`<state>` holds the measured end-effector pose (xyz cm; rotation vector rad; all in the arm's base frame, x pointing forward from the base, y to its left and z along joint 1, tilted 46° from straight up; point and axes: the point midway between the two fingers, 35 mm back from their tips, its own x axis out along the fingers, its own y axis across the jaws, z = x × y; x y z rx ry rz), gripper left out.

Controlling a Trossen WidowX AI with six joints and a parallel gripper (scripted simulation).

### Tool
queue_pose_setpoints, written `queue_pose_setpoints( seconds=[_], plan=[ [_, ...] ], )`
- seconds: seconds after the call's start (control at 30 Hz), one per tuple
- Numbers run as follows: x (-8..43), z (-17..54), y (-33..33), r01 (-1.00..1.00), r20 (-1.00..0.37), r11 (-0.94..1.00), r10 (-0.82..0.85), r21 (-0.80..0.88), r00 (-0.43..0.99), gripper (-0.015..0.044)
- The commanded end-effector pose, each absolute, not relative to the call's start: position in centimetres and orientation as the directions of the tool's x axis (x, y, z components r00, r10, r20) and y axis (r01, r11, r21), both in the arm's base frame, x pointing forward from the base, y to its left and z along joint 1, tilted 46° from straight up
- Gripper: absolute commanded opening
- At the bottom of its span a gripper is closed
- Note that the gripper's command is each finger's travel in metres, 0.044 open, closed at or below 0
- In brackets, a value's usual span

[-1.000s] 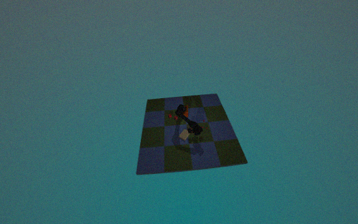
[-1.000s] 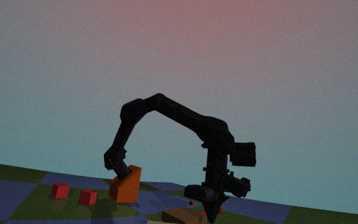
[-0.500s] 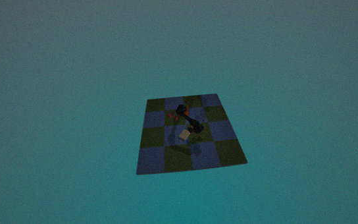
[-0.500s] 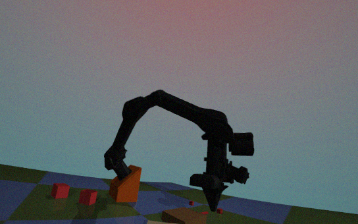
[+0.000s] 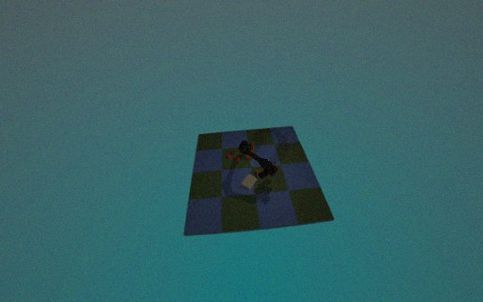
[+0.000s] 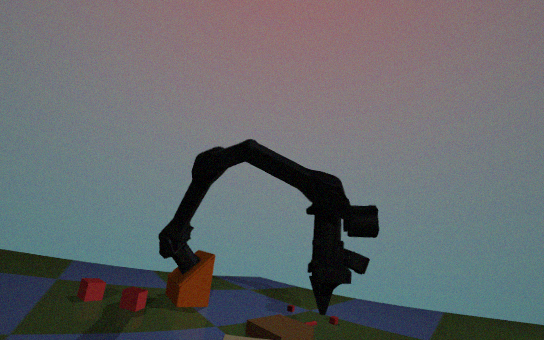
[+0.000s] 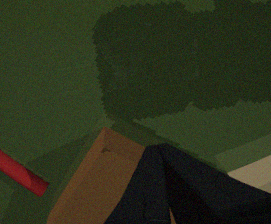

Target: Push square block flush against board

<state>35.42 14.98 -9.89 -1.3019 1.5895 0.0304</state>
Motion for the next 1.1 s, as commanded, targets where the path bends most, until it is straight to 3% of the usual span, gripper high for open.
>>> queue_pose_setpoints(
  seconds=[0.0, 0.57, 0.87, 1.07],
  plan=[
    [34.5, -10.5, 15.6, -0.833, -0.702, 0.311, -0.702, -0.457, 0.123, 0.0000],
    [31.3, -12.5, 16.8, -0.992, -0.700, -0.088, -0.703, -0.085, 0.122, 0.0000],
    [31.2, -12.7, 16.7, -0.992, -0.700, -0.108, -0.703, -0.065, 0.122, 0.0000],
    [31.8, -16.5, 13.0, -0.982, -0.699, -0.189, -0.705, 0.020, 0.122, 0.0000]
  ],
)
